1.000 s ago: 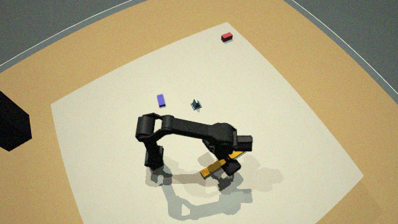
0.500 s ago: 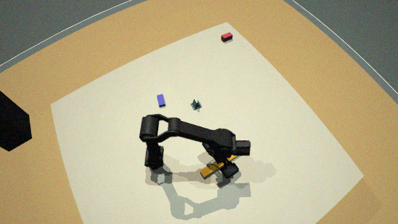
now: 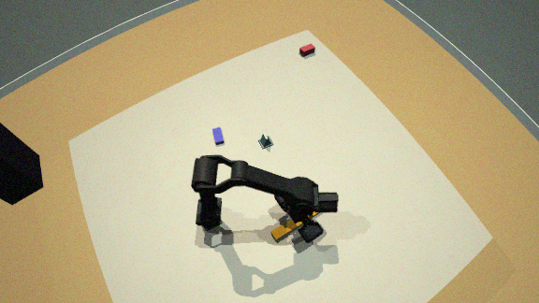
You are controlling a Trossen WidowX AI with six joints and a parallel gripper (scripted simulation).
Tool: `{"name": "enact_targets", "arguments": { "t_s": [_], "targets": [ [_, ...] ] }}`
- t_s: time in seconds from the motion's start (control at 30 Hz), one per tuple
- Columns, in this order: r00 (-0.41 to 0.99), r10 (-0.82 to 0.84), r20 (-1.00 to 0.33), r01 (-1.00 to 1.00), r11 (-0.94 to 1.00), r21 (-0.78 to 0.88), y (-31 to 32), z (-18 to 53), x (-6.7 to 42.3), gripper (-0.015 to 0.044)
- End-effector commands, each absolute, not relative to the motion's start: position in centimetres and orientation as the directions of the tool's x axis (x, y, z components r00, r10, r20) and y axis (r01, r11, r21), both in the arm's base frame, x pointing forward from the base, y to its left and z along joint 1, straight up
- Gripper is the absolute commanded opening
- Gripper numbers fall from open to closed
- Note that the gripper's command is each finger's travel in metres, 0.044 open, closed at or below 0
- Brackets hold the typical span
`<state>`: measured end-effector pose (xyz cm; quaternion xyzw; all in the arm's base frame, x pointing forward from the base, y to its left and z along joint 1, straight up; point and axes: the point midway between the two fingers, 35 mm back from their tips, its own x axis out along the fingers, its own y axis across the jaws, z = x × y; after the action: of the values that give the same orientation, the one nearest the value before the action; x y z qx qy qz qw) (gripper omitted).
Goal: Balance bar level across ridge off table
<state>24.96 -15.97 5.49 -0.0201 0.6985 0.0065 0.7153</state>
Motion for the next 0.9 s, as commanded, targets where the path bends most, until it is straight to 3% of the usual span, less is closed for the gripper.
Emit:
{"name": "enact_targets", "arguments": {
  "t_s": [0.0,0.43,0.63,0.87],
  "targets": [
    [0.022,-0.014,-1.000,-0.034,0.999,-0.014,-15.88,4.82,24.90,0.0315],
    [0.022,-0.014,-1.000,-0.034,0.999,-0.014,-15.87,4.71,24.90,0.0315],
    [0.020,-0.016,-1.000,-0.038,0.999,-0.016,-15.90,4.75,24.87,0.0158],
    [0.020,-0.016,-1.000,-0.038,0.999,-0.016,-15.90,4.75,24.87,0.0111]
  ]
}}
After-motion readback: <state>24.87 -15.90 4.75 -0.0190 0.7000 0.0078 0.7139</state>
